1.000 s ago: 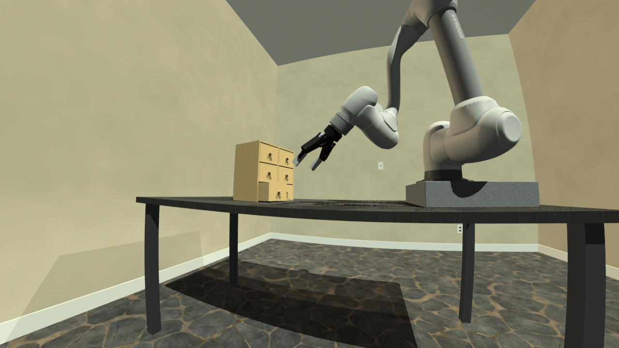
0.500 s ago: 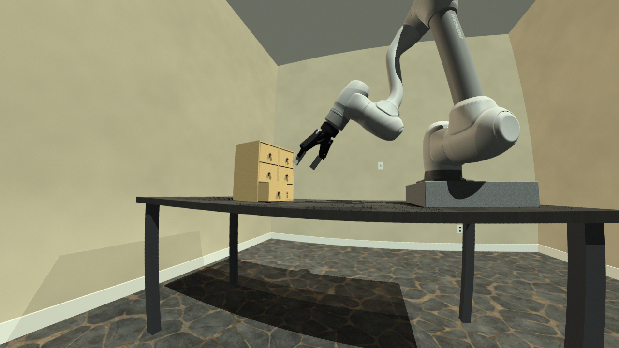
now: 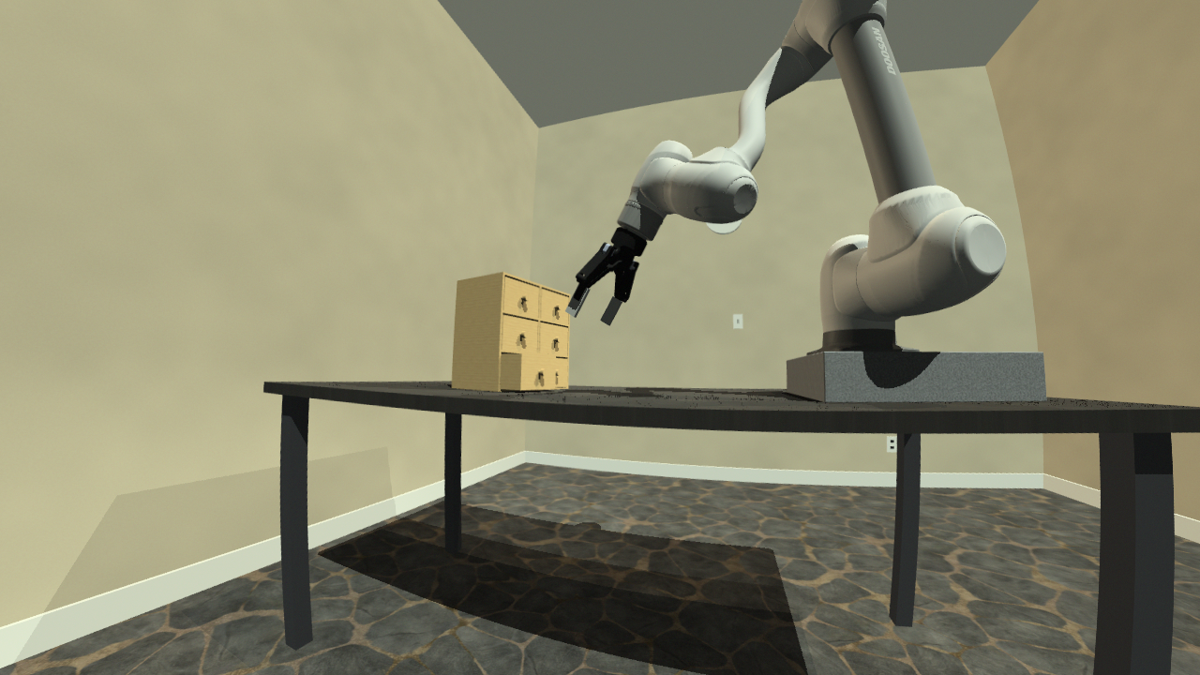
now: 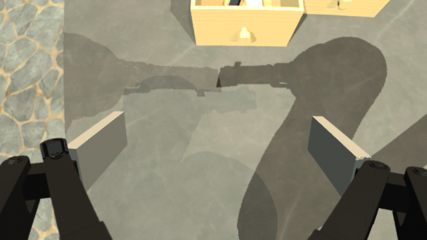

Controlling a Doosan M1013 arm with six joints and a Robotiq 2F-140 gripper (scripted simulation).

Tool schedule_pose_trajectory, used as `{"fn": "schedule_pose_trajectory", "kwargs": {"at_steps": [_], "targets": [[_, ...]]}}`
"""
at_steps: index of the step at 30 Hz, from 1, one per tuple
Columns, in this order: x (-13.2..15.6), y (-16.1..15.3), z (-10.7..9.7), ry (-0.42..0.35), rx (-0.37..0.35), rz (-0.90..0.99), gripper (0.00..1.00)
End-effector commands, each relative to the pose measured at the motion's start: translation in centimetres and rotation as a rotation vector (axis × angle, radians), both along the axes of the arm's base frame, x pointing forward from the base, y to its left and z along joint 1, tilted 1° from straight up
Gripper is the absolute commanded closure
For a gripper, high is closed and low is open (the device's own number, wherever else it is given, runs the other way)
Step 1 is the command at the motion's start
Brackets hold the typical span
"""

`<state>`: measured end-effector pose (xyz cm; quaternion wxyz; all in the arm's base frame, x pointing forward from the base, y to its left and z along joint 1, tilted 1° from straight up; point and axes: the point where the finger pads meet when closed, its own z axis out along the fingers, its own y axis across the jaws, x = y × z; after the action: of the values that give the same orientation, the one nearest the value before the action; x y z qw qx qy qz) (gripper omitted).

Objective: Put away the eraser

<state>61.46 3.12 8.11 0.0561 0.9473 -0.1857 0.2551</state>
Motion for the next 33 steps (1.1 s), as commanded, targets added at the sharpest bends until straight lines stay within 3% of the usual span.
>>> {"fn": "schedule_pose_trajectory", "kwargs": {"at_steps": [1, 10, 18, 33], "targets": [[0.3, -0.4, 0.5, 0.161, 0.070, 0.008, 0.00], [0.3, -0.4, 1.2, 0.358, 0.150, 0.007, 0.00], [0.3, -0.4, 1.5, 0.444, 0.185, 0.006, 0.00], [0.3, -0.4, 1.7, 0.502, 0.208, 0.005, 0.00]]}}
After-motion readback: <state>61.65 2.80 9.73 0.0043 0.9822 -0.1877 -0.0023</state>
